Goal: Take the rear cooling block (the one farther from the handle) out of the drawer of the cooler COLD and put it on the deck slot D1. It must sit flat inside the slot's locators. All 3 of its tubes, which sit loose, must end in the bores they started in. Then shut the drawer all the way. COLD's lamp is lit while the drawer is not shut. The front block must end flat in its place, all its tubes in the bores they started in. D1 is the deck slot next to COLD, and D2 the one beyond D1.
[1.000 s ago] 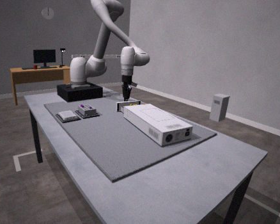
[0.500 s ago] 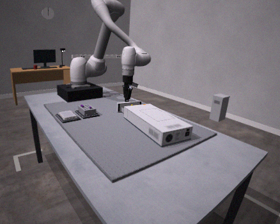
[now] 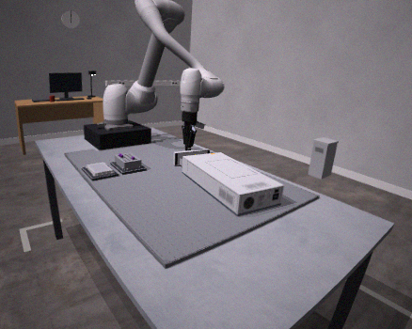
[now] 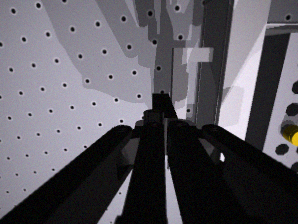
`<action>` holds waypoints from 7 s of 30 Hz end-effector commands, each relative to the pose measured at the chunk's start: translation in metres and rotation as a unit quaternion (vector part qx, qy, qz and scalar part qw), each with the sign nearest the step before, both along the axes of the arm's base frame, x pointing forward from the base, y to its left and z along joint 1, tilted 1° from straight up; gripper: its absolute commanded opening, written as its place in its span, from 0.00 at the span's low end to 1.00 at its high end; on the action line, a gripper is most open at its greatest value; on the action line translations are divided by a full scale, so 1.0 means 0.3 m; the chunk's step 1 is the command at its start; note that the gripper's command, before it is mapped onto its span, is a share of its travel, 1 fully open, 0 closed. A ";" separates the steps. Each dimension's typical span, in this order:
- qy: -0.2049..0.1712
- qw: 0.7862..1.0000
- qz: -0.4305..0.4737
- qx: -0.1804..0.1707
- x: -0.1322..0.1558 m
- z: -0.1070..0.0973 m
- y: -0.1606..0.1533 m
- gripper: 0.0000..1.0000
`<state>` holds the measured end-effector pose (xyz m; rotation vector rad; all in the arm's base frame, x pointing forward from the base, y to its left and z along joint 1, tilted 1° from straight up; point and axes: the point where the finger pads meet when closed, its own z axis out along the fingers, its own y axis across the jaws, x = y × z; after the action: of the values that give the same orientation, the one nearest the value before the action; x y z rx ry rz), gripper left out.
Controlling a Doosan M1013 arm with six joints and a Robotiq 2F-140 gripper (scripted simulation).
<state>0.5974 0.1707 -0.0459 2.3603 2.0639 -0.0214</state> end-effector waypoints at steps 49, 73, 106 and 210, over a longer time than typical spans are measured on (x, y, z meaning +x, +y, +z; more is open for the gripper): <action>0.001 1.000 -0.001 0.000 0.199 0.001 -0.031 0.10; 0.000 1.000 -0.001 0.001 0.228 0.002 -0.033 0.10; 0.000 1.000 -0.001 0.001 0.260 0.002 -0.037 0.10; -0.001 1.000 -0.001 0.000 0.314 0.002 -0.043 0.10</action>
<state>0.6908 0.1587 -0.0458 2.3588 2.0631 -0.0189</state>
